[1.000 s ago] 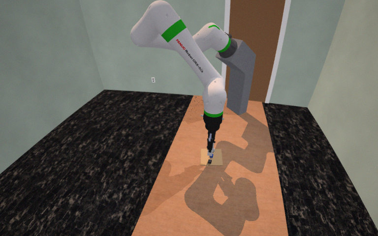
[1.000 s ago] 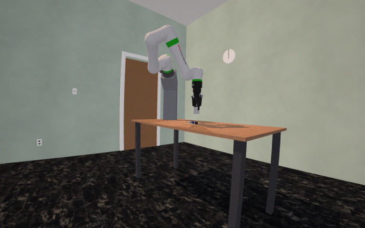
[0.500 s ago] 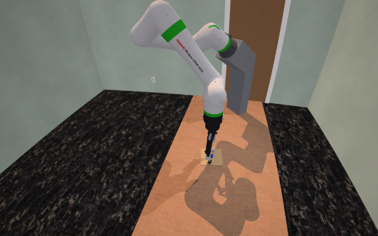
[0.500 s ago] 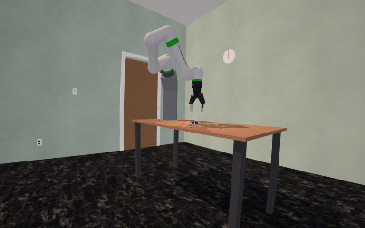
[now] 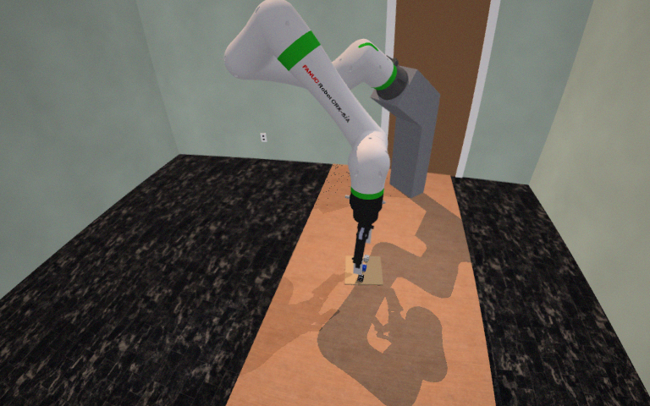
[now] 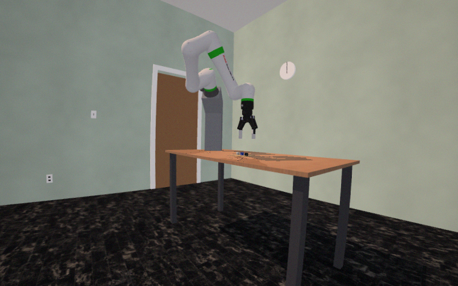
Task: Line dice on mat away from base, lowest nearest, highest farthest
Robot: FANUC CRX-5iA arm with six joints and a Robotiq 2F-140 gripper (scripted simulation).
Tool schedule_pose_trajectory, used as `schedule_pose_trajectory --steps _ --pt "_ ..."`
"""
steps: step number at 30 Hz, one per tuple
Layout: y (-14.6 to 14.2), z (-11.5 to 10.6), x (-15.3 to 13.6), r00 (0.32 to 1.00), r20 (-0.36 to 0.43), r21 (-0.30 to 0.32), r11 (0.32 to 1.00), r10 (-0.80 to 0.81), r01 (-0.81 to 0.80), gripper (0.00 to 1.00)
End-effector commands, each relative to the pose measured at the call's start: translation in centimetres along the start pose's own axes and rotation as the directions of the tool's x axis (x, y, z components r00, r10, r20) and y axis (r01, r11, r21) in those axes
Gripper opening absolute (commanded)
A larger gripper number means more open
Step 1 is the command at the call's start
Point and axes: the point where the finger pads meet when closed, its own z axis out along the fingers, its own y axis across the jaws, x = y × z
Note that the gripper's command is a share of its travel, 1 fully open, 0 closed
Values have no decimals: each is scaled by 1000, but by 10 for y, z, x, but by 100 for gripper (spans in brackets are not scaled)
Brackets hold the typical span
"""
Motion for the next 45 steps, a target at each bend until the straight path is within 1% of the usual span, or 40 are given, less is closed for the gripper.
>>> schedule_pose_trajectory --steps 1,6,8,13,18,45 --pt "0 -9 0 1000 0 0 1000 0 0 100" --pt "0 -30 0 1000 0 0 1000 0 0 100" --pt "0 -30 0 1000 0 0 1000 0 0 100" --pt "0 -50 0 1000 0 0 1000 0 0 100" --pt "0 -61 0 1000 0 0 1000 0 0 100" --pt "0 -63 0 1000 0 0 1000 0 0 100"
